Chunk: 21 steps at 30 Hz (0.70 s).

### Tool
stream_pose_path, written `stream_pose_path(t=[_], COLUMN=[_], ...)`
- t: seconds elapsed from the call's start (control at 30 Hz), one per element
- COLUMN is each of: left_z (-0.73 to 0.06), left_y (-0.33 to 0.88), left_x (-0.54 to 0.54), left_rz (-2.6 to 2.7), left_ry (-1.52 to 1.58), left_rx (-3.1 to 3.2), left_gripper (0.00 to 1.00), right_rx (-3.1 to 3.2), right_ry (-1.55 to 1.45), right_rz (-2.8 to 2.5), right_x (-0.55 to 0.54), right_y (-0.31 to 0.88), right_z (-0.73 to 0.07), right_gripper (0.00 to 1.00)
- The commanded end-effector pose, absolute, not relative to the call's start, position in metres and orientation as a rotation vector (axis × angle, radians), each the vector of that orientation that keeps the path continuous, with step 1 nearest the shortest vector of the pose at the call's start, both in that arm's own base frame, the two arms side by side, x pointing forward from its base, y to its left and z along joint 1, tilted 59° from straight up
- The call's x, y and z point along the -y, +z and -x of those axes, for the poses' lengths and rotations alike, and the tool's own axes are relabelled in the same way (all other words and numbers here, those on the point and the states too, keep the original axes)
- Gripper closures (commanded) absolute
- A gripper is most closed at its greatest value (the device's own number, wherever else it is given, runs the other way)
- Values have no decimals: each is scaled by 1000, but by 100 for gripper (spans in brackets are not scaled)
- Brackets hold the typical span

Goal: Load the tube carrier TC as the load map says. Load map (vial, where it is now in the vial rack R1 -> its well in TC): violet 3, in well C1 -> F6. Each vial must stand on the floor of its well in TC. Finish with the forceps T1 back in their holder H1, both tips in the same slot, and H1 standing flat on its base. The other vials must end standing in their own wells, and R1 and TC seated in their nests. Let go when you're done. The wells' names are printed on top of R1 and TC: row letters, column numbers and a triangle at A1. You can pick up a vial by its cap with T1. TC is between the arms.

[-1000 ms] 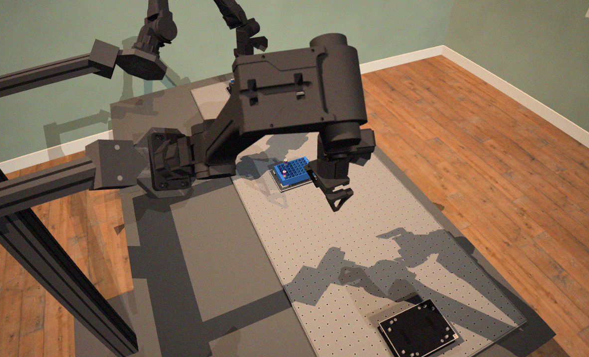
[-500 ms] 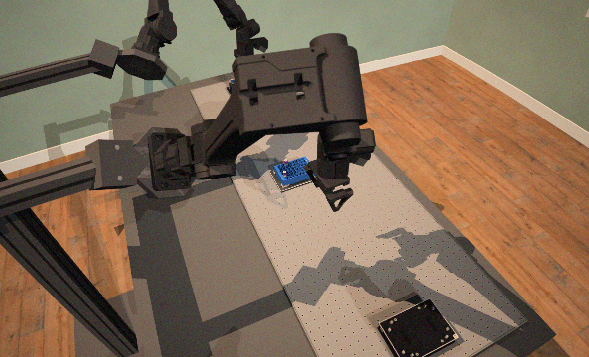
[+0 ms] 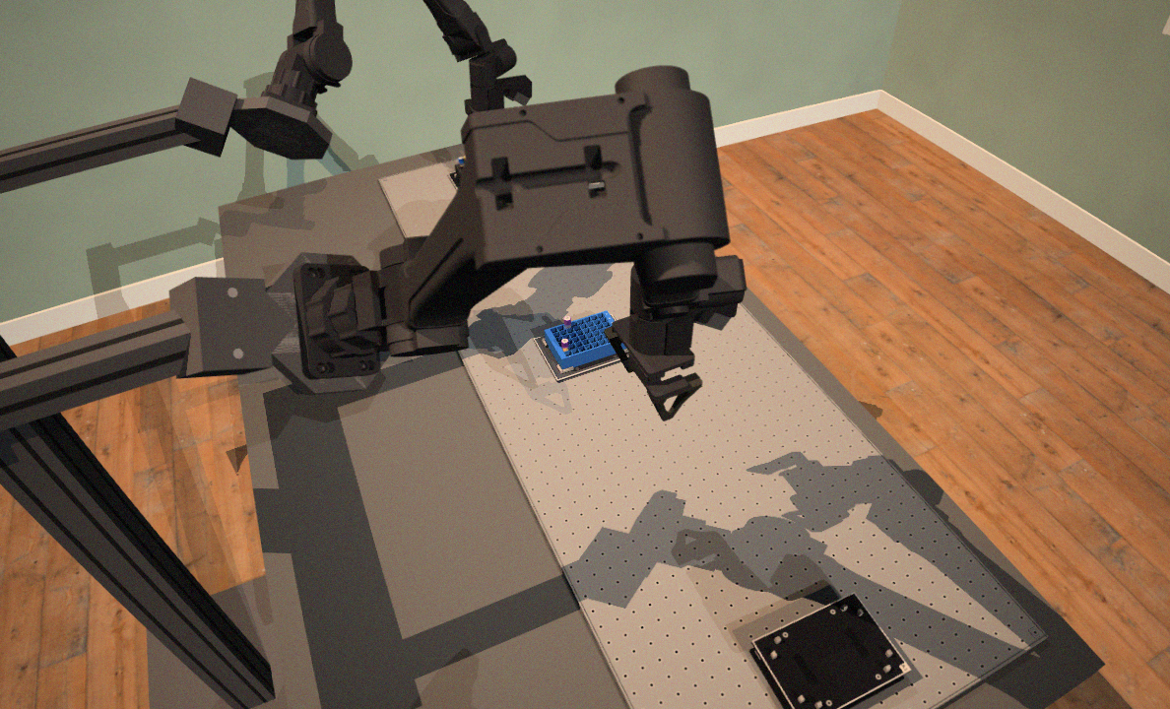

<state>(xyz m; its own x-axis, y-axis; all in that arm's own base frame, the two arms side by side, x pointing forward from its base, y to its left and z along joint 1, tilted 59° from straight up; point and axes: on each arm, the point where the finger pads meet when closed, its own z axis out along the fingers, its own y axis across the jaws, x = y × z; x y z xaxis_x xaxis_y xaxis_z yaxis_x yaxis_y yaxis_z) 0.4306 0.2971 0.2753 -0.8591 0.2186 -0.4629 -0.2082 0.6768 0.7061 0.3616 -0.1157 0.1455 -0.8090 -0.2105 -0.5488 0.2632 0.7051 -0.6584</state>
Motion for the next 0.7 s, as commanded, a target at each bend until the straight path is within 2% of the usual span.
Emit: stream_pose_path(t=[0.0,0.67], left_z=[-436,-437], left_y=[277,271], left_x=[-310,-312], left_rz=[2,-1], left_ry=[1100,1097], left_rx=[-2362,-2371], left_gripper=[93,93], right_rx=[-2261,-2261], right_ry=[-1000,-1000], right_rz=[-71,-71], right_x=[114,114], right_y=[159,159], right_z=[-369,-369], right_gripper=[0,0])
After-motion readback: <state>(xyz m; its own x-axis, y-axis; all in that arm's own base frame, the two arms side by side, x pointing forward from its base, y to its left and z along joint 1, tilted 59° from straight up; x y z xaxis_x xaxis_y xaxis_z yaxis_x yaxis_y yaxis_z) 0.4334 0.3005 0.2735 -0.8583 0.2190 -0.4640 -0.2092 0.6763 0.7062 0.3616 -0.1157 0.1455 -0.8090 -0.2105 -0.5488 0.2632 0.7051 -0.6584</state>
